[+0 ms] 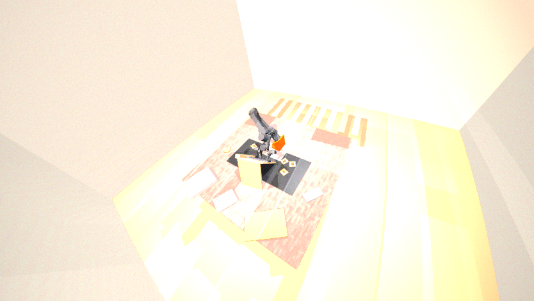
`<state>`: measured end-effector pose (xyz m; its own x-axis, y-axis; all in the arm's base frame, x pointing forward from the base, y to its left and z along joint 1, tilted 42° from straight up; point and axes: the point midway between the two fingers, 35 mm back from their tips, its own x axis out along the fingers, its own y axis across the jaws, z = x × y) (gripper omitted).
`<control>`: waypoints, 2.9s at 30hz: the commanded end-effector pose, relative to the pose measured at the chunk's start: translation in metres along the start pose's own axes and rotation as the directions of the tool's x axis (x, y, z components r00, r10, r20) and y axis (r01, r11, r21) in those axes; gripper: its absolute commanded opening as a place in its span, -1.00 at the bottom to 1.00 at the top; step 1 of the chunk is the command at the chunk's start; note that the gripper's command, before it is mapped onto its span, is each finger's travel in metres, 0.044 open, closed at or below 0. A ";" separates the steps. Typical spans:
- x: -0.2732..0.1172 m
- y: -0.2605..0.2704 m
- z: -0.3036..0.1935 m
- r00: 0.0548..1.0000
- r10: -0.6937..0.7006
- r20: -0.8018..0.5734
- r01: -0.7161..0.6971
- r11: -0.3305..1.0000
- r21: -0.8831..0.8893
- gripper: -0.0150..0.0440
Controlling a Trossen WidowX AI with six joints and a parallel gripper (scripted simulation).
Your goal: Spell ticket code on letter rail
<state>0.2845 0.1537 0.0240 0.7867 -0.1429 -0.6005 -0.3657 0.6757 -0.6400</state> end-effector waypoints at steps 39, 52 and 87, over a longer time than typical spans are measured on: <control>-0.001 -0.029 0.002 1.000 0.002 0.007 -0.002 1.000 0.001 -0.49; -0.001 -0.038 0.002 1.000 0.001 0.007 -0.001 1.000 0.000 -0.49; -0.019 -0.035 -0.001 1.000 0.002 0.006 -0.002 1.000 0.000 0.51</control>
<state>0.2836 0.1322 0.0557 0.7849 -0.1362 -0.6045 -0.3758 0.6710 -0.6392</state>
